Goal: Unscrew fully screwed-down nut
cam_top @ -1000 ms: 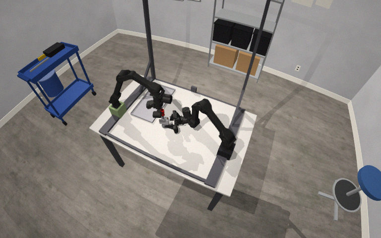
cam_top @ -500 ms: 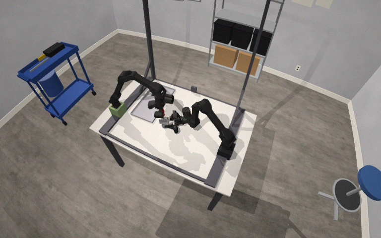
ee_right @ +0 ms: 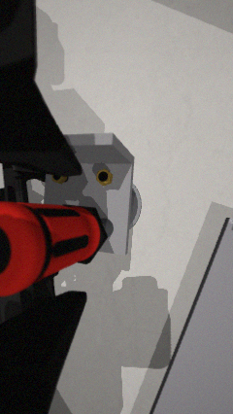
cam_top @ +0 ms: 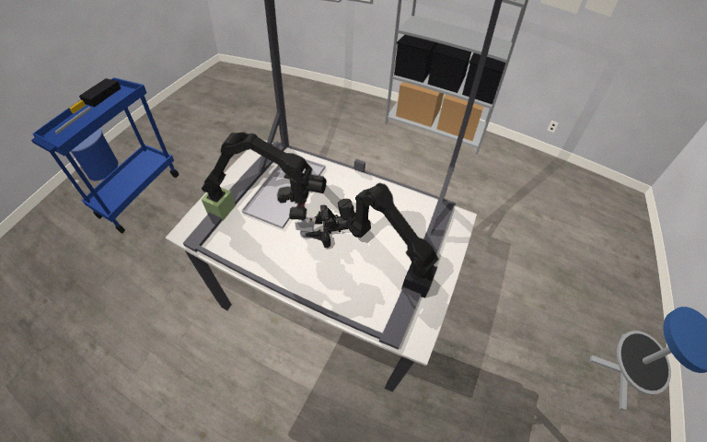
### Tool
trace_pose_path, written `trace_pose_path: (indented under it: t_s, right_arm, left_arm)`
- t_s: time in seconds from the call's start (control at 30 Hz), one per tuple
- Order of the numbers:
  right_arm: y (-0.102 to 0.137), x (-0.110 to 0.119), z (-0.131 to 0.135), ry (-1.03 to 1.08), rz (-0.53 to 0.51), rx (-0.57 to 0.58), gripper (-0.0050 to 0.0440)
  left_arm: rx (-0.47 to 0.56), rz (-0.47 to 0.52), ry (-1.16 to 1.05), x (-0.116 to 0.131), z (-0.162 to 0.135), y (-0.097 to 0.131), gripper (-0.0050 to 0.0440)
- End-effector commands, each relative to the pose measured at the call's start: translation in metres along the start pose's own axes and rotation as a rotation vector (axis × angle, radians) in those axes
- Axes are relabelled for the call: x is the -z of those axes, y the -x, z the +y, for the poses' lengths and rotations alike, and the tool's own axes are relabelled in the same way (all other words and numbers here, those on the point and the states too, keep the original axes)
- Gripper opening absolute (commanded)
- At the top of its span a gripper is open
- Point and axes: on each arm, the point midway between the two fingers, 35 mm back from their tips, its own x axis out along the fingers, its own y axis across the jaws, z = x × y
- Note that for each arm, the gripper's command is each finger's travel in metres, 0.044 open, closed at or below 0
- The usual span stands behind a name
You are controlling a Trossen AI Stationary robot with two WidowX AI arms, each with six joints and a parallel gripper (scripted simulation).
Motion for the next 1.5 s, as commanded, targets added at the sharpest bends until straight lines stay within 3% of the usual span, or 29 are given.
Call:
trace_pose_path:
  t_s: [0.0,0.07,0.1,1.2,1.47]
  right_arm:
    - [0.0138,0.0063,0.0004,0.001,0.036,-0.011,0.0300]
    - [0.0138,0.0063,0.0004,0.001,0.036,-0.011,0.0300]
    - [0.0138,0.0063,0.0004,0.001,0.036,-0.011,0.0130]
    - [0.0138,0.0063,0.0004,0.001,0.036,-0.011,0.0130]
    - [0.0042,0.0048,-0.0001,0.000,0.017,-0.008,0.0130]
  left_arm:
    - [0.002,-0.027,0.026,-0.0157,-0.0042,-0.0034,0.0245]
    - [0.002,-0.027,0.026,-0.0157,-0.0042,-0.0034,0.0245]
    - [0.002,-0.027,0.026,-0.0157,-0.0042,-0.0034,0.0245]
    - [0.002,-0.027,0.026,-0.0157,-0.0042,-0.0034,0.0245]
    - [0.002,-0.027,0.026,-0.0157,-0.0042,-0.0034,0.0245]
